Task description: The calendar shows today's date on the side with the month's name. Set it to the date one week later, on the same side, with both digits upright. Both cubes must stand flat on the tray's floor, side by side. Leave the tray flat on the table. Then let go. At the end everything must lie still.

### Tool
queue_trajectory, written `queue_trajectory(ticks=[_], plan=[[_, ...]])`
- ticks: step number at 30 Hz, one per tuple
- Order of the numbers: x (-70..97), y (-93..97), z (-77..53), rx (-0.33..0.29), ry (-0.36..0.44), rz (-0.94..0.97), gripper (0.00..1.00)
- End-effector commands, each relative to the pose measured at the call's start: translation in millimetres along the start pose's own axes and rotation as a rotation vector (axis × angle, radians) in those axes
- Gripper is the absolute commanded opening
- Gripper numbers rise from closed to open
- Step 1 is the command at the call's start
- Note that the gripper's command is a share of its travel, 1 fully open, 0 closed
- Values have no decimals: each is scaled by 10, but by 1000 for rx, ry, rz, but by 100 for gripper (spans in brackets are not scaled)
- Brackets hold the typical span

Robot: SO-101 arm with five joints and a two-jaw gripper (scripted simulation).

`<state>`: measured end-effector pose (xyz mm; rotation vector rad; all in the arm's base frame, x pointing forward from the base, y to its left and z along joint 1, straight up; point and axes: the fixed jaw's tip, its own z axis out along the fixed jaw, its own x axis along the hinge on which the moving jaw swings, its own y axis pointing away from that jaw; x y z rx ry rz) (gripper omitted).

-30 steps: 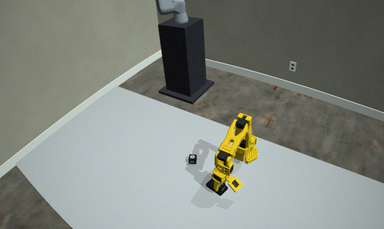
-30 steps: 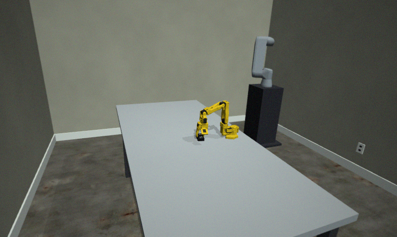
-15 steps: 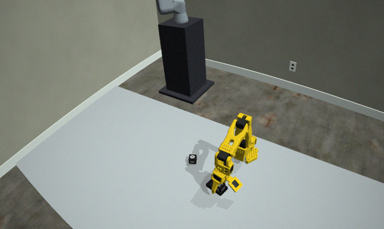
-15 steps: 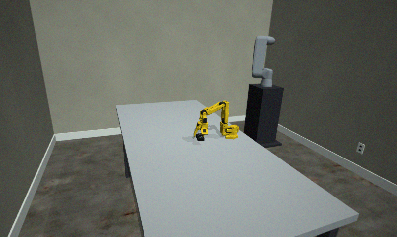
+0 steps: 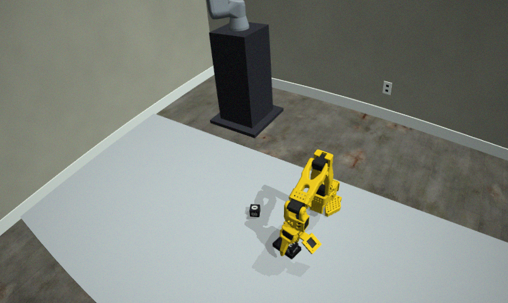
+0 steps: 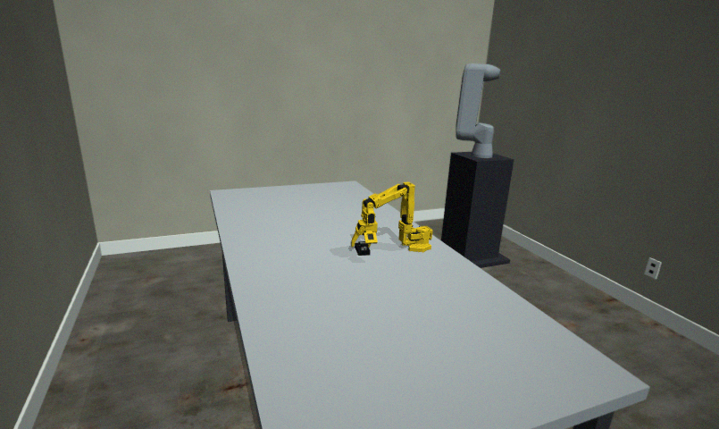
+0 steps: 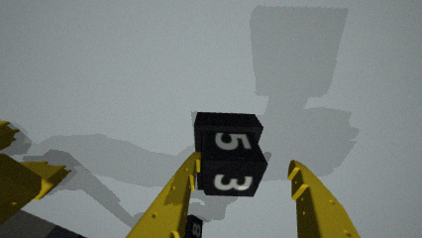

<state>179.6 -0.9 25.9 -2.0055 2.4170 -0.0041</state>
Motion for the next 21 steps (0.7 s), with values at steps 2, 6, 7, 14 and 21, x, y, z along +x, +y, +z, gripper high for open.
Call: queue_trajectory(ticks=[2, 6, 7, 14, 21], plan=[[-26, -72, -199, 41, -9, 0, 36], [-26, -71, -309, 41, -9, 0, 36], [-26, -71, -309, 41, -9, 0, 36], [-20, -42, -539, 41, -9, 0, 36], [-17, -25, -612, 41, -9, 0, 36]])
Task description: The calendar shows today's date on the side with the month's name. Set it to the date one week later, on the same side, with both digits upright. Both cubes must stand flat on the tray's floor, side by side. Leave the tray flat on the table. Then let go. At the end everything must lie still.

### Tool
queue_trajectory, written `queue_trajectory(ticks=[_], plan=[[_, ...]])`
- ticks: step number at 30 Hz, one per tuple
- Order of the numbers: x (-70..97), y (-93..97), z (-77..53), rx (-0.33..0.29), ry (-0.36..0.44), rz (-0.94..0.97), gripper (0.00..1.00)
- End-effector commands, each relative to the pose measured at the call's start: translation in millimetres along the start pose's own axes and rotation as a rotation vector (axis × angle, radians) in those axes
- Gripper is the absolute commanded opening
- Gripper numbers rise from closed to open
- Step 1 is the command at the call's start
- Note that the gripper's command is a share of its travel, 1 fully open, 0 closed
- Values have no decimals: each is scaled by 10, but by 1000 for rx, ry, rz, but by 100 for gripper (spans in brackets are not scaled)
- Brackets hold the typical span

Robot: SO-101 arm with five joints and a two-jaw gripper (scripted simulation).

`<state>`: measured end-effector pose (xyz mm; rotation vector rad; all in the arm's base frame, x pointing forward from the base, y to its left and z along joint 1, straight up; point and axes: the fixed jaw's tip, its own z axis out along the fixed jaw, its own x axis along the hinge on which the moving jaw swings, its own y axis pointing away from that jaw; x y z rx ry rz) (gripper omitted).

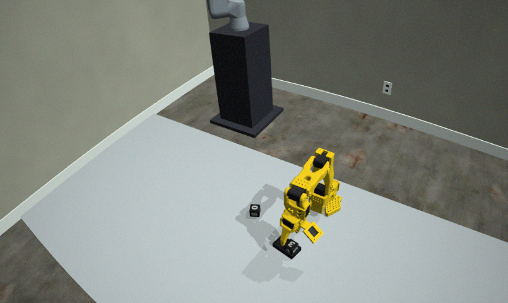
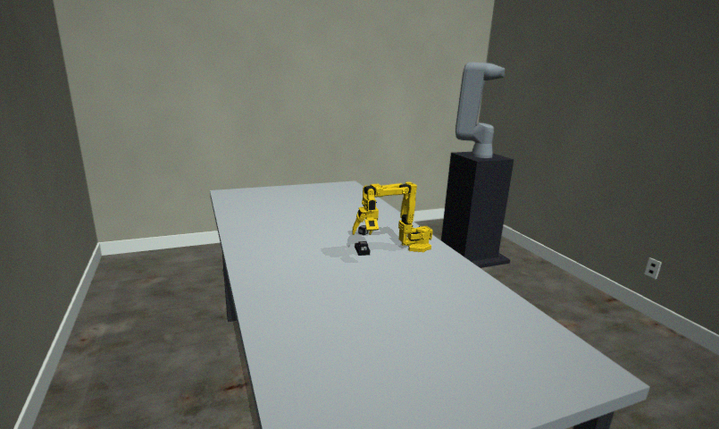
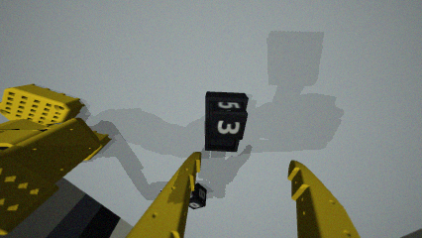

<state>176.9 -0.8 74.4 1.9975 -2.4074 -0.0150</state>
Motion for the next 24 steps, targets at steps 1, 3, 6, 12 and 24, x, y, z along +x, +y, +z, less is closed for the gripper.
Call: queue_trajectory(ticks=[1, 3, 6, 12, 24], plan=[[-21, -48, -128, 60, -12, 0, 36], [-21, -48, -128, 60, -12, 0, 36], [-21, -48, -128, 60, -12, 0, 36], [-21, -48, -128, 60, -12, 0, 36], [-22, -51, -143, 69, -14, 0, 36]])
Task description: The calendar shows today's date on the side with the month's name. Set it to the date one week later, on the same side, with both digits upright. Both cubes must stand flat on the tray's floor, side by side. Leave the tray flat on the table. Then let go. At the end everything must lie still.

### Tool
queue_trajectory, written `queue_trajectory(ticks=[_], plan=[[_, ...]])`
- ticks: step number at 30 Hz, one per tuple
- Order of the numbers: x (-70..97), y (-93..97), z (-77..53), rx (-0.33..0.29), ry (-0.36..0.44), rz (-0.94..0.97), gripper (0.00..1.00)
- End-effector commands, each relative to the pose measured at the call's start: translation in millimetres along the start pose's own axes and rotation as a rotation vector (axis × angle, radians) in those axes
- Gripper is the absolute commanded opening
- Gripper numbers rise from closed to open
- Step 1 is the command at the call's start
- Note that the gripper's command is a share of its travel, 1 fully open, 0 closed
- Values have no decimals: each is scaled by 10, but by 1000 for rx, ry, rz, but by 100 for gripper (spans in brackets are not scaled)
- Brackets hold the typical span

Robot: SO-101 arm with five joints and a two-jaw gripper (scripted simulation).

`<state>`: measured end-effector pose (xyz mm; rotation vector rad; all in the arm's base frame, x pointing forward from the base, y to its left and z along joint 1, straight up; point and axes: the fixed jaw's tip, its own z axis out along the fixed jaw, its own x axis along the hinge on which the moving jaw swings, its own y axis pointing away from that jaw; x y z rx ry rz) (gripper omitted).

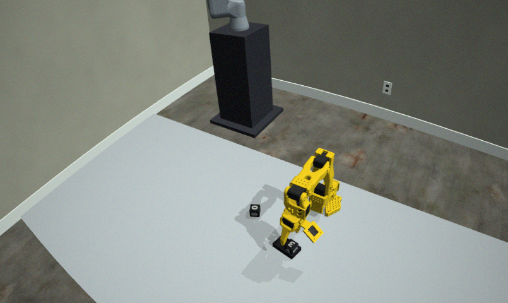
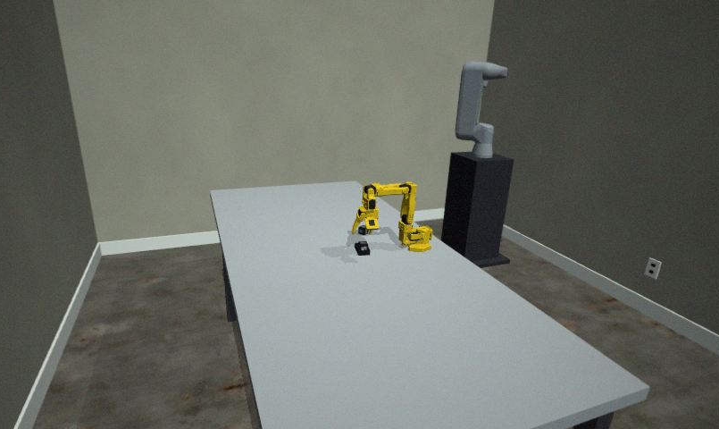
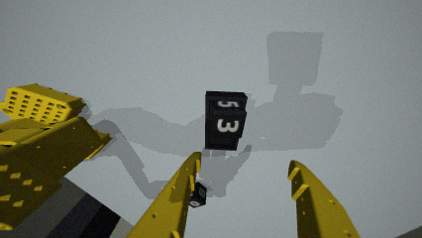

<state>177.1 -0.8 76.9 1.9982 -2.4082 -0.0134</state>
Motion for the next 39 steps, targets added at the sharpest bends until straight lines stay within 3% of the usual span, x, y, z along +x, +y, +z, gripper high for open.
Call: queue_trajectory(ticks=[1, 5, 11, 13, 18, 22, 26, 39], plan=[[-22, -52, -130, 76, -15, 0, 36], [-24, -66, -228, 139, -27, 0, 36], [-25, -73, -489, 304, -57, 0, 35], [-25, -73, -489, 304, -57, 0, 35], [-20, -44, -712, 447, -84, 0, 35], [-14, -16, -827, 522, -97, 1, 35], [-12, -4, -868, 549, -102, 1, 35], [7, -13, -870, 549, -106, 36, 35]])
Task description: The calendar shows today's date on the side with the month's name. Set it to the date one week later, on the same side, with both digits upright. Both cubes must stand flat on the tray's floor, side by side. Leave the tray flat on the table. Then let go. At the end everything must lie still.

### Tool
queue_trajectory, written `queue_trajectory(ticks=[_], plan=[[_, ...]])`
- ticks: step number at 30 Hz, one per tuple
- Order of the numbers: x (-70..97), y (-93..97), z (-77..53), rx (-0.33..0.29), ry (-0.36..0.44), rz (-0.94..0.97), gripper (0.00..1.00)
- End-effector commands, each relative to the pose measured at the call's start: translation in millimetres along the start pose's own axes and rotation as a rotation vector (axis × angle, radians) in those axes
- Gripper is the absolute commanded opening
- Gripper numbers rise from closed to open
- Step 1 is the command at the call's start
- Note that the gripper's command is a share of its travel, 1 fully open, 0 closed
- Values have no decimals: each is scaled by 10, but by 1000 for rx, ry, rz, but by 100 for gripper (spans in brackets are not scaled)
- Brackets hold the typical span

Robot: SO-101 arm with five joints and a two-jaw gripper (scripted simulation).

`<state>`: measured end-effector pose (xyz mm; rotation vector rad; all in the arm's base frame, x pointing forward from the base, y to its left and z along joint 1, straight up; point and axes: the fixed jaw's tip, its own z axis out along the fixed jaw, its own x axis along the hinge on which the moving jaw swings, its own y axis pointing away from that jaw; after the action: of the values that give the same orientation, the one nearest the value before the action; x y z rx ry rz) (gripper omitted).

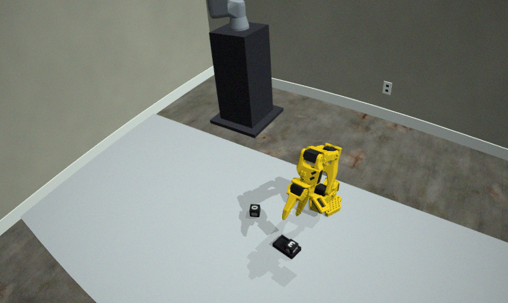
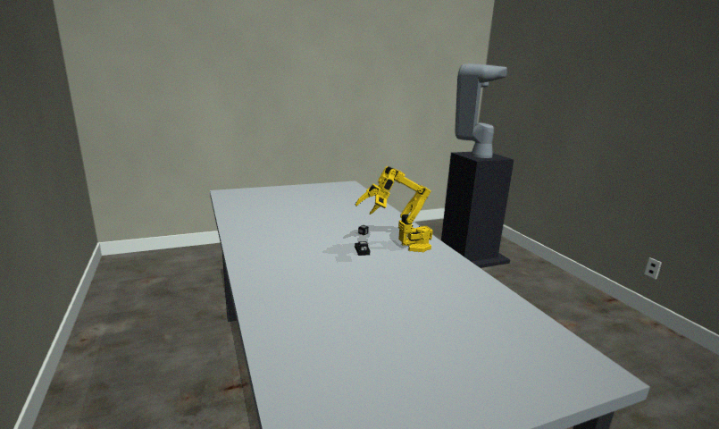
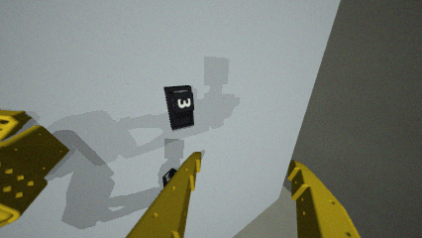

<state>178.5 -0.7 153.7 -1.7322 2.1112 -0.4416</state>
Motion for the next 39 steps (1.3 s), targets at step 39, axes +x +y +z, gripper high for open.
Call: queue_trajectory(ticks=[39], plan=[[1049, -281, -94, 247, 194, 1564, 35]])
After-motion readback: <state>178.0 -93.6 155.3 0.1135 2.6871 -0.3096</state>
